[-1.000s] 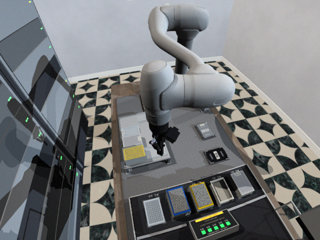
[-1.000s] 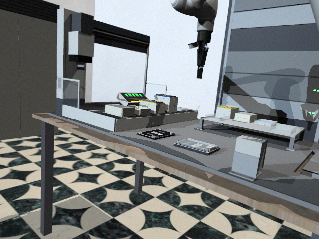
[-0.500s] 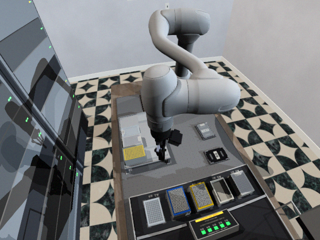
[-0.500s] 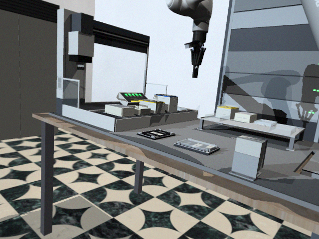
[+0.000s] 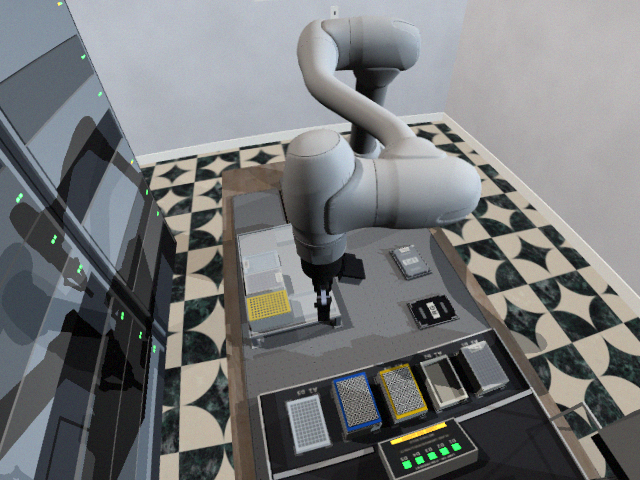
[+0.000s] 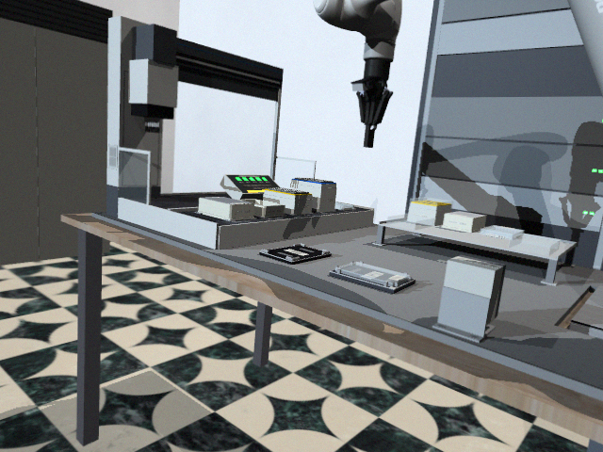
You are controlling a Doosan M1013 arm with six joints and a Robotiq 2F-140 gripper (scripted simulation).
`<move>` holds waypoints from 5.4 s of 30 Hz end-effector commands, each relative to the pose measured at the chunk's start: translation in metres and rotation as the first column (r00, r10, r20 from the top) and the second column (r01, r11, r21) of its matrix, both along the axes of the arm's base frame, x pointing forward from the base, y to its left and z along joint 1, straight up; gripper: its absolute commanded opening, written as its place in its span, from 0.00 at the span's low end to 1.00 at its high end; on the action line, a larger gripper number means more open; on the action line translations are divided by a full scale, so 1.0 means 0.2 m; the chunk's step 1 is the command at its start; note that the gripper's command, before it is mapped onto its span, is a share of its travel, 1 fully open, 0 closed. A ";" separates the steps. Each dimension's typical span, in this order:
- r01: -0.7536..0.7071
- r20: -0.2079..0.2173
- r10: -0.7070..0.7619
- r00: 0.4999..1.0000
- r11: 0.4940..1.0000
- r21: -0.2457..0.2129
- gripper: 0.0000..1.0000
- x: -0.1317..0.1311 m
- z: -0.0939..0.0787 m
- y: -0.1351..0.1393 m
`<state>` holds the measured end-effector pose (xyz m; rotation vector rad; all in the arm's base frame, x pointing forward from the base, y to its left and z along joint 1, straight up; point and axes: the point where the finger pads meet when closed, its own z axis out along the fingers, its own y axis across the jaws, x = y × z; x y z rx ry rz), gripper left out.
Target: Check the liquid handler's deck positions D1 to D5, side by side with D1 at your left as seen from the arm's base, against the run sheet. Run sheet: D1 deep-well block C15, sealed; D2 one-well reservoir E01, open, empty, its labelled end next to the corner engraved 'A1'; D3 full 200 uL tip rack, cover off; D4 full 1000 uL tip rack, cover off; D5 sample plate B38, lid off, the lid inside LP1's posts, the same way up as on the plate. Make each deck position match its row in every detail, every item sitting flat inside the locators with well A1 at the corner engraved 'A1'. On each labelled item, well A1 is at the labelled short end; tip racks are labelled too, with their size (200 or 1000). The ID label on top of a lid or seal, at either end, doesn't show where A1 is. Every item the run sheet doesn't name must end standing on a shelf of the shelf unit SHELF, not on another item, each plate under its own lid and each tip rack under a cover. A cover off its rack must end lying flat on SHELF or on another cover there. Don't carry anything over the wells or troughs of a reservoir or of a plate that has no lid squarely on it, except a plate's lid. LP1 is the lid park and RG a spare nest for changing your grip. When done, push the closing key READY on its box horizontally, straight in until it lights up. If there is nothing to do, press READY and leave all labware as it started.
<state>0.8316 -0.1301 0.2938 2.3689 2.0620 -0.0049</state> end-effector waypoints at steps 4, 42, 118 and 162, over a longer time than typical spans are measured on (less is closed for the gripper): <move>-0.136 0.002 0.136 0.991 0.991 0.002 0.10 0.00 0.01 0.00; -0.202 0.002 0.202 0.979 0.979 0.002 0.10 -0.02 0.01 0.61; -0.200 0.002 0.200 0.980 0.980 0.003 0.10 -0.06 0.00 1.96; -0.200 0.001 0.200 0.980 0.980 0.003 0.10 -1.01 0.00 1.93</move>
